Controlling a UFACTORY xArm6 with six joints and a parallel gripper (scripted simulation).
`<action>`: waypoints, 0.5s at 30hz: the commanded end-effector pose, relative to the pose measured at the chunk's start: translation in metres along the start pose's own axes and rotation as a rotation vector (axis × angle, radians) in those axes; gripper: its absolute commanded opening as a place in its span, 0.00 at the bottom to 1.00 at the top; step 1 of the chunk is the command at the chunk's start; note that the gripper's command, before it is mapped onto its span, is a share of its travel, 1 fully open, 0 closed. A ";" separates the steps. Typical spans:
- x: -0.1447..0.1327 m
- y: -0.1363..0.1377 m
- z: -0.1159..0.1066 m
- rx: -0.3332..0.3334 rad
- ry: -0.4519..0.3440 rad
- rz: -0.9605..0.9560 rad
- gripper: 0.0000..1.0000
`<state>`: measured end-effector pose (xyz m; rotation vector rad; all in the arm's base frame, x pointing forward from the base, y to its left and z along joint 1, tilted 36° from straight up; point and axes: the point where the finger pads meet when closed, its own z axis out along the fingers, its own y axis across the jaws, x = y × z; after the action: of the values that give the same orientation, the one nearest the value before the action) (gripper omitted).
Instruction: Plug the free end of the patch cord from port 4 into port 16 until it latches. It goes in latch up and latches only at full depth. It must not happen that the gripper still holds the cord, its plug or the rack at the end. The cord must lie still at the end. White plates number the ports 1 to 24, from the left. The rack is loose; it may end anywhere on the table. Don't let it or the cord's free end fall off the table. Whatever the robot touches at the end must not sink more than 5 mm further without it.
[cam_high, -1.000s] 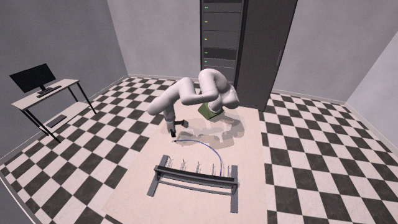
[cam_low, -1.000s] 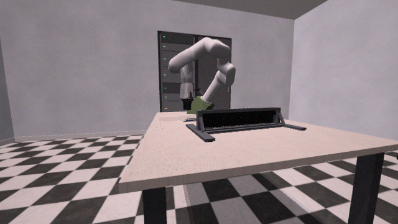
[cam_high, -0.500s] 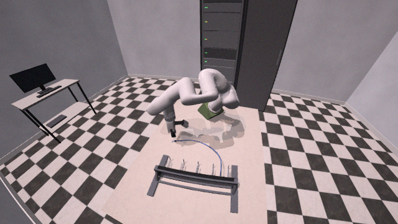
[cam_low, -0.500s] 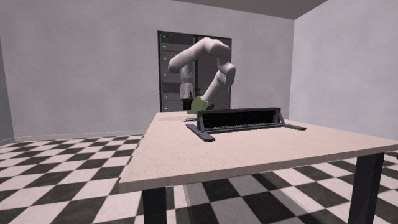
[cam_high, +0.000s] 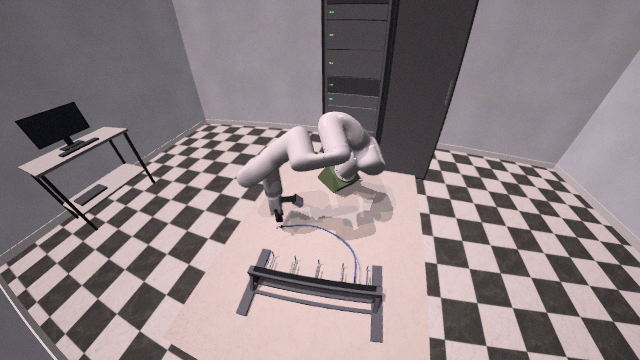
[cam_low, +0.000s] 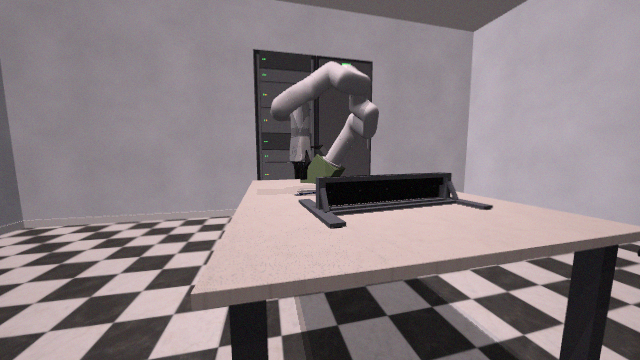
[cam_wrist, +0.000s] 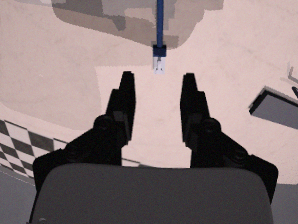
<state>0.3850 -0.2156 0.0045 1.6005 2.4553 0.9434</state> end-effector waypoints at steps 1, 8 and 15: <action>-0.001 0.000 0.004 -0.001 -0.003 -0.001 0.38; -0.001 0.001 0.018 -0.001 -0.003 -0.001 0.38; -0.001 0.001 0.029 -0.001 -0.003 -0.001 0.38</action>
<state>0.3946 -0.2031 -0.0174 1.6013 2.4566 0.9442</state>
